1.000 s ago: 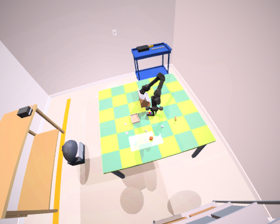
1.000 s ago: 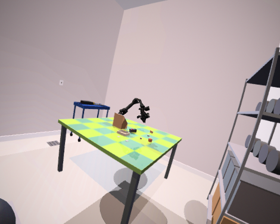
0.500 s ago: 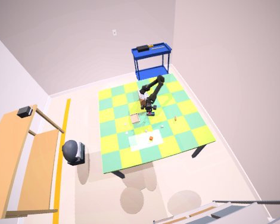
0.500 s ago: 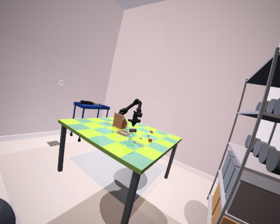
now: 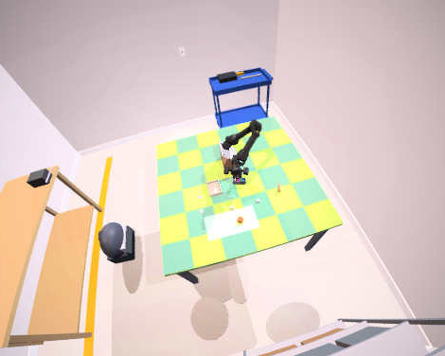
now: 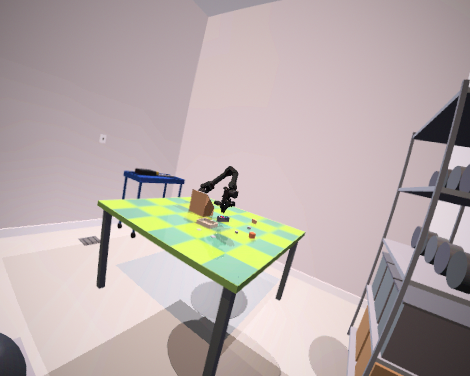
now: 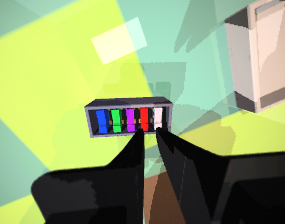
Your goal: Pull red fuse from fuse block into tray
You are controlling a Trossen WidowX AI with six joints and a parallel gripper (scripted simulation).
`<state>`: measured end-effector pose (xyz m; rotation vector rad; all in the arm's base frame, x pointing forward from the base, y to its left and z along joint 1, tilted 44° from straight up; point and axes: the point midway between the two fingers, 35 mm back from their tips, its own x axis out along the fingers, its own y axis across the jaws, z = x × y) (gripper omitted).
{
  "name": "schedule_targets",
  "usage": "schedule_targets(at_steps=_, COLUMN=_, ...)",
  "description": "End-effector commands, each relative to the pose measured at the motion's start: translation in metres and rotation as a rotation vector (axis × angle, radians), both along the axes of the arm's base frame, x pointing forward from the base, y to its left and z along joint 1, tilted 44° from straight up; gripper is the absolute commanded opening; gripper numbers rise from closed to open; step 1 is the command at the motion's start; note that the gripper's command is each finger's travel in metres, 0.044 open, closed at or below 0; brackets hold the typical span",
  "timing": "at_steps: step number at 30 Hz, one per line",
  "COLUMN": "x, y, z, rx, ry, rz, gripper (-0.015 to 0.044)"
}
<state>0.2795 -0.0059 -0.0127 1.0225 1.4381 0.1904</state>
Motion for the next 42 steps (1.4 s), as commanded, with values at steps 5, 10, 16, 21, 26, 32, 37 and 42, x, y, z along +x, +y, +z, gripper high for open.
schedule_targets(at_steps=5, x=0.001, y=0.007, z=-0.008, rx=0.007, ry=0.009, rz=0.000, gripper=0.0061)
schedule_targets(at_steps=10, x=0.002, y=0.011, z=-0.011, rx=0.008, ry=0.009, rz=0.000, gripper=0.0061)
schedule_targets(at_steps=16, x=0.004, y=0.015, z=-0.015, rx=0.008, ry=0.009, rz=0.000, gripper=0.0061)
schedule_targets(at_steps=21, x=0.005, y=0.018, z=-0.018, rx=0.009, ry=0.009, rz=0.000, gripper=0.0061)
schedule_targets(at_steps=26, x=0.005, y=0.019, z=-0.018, rx=0.009, ry=0.009, rz=0.000, gripper=0.0061)
schedule_targets(at_steps=32, x=0.005, y=0.019, z=-0.018, rx=0.009, ry=0.009, rz=0.000, gripper=0.0061)
schedule_targets(at_steps=37, x=0.006, y=0.020, z=-0.019, rx=0.009, ry=0.009, rz=0.000, gripper=0.0061)
schedule_targets(at_steps=42, x=0.006, y=0.023, z=-0.022, rx=0.009, ry=0.009, rz=0.000, gripper=0.0061)
